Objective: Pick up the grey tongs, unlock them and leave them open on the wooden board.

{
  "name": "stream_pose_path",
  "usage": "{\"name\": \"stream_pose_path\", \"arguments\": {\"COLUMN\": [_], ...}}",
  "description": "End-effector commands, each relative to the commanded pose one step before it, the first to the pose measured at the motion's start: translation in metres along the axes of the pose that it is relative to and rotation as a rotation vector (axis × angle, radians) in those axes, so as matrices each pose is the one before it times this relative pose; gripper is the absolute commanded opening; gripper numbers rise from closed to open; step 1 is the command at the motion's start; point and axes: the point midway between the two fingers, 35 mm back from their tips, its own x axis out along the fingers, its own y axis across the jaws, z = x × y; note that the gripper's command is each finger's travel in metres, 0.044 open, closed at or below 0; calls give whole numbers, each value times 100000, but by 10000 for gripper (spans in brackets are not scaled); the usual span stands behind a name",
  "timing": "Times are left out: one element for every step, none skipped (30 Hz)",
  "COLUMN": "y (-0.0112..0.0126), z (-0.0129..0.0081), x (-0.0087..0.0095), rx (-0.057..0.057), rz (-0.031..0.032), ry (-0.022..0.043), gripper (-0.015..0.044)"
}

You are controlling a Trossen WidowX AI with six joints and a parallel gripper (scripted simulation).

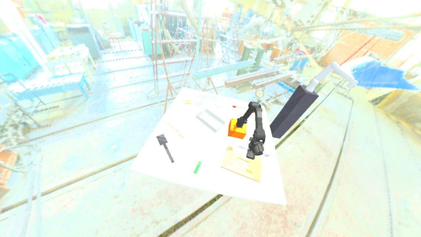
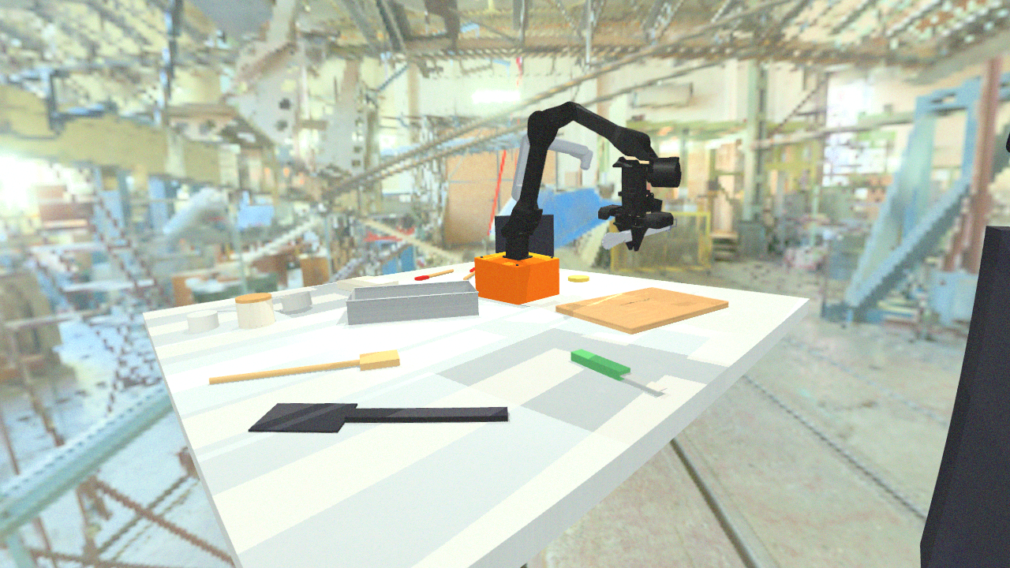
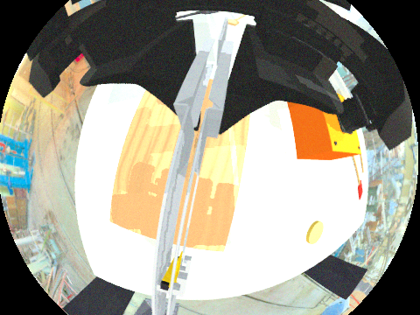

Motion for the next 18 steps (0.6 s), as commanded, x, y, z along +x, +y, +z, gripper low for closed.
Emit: {"name": "stream_pose_path", "arguments": {"y": [280, 54, 47, 41, 34, 10, 23, 13, 11, 0, -1, -7, -13, -20, -26, -33, -39, -47], "z": [-369, -66, -67, -66, -66, -96, -61, -71, -56, -78, -48, -44, -40, -35, -30, -24, -21, -11], "x": [922, 156, 136, 116, 96, 64, 56, 35, 16, -5, -24, -44, -63, -83, -103, -122, -144, -159], "rx": [-1197, -421, -413, -407, -403, -266, -407, -323, -419, -325, -438, -449, -450, -477, -493, -511, -495, -557], "rz": [5889, 1057, 934, 810, 683, 468, 436, 309, 177, 19, -79, -210, -341, -474, -606, -736, -874, -995], "ry": [-14139, -3244, -3289, -3331, -3369, -3312, -3430, -3506, -3486, -3398, -3517, -3535, -3546, -3545, -3544, -3539, -3536, -3517], "gripper": [-150, -150, -150, -150, -150, -150, -150, -150, -150, -150, -150, -150, -150, -150, -150, -150, -150, -150]}}
